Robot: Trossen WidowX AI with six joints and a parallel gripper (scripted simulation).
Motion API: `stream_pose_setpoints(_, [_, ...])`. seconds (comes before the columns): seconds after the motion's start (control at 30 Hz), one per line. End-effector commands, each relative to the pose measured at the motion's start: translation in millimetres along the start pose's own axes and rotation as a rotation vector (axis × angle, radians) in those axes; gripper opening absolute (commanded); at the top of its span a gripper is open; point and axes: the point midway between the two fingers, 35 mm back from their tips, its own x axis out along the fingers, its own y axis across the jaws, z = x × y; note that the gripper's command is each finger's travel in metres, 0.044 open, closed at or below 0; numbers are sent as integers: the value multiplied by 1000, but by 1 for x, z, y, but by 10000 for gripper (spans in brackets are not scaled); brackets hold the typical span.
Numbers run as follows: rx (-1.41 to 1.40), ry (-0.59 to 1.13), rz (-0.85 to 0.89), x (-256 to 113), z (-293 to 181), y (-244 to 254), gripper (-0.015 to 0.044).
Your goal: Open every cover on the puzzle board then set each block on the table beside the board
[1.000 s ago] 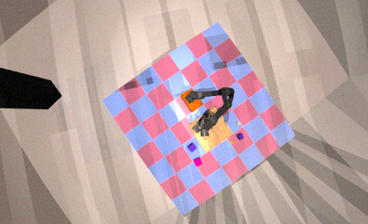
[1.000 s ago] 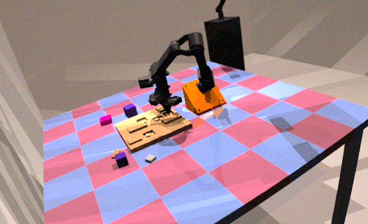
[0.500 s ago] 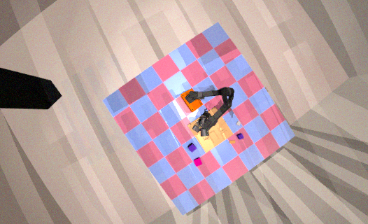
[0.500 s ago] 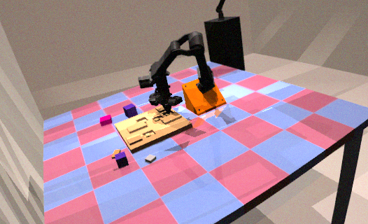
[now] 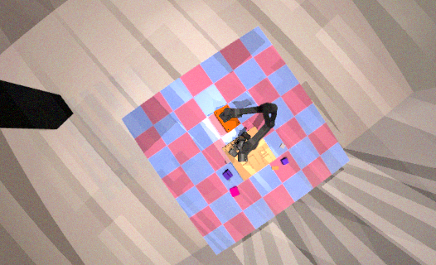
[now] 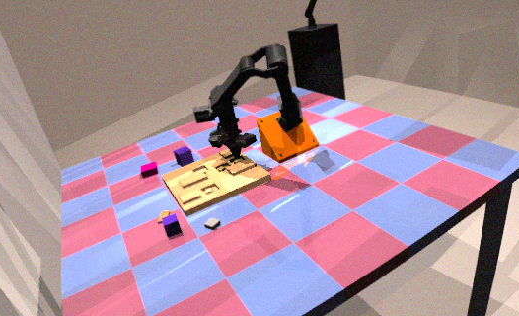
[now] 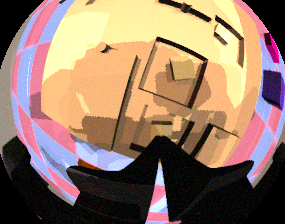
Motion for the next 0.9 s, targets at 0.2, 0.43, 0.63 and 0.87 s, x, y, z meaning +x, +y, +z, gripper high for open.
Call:
stream_pose_setpoints(0.2, [-4,1,-8,-32,3,-2,144])
stream_pose_setpoints(0.43, [-8,2,-9,-56,3,-1,144])
stream_pose_setpoints(0.63, [-8,2,-10,-52,3,-1,144])
stream_pose_setpoints(0.87, [-8,2,-9,-34,3,-2,144])
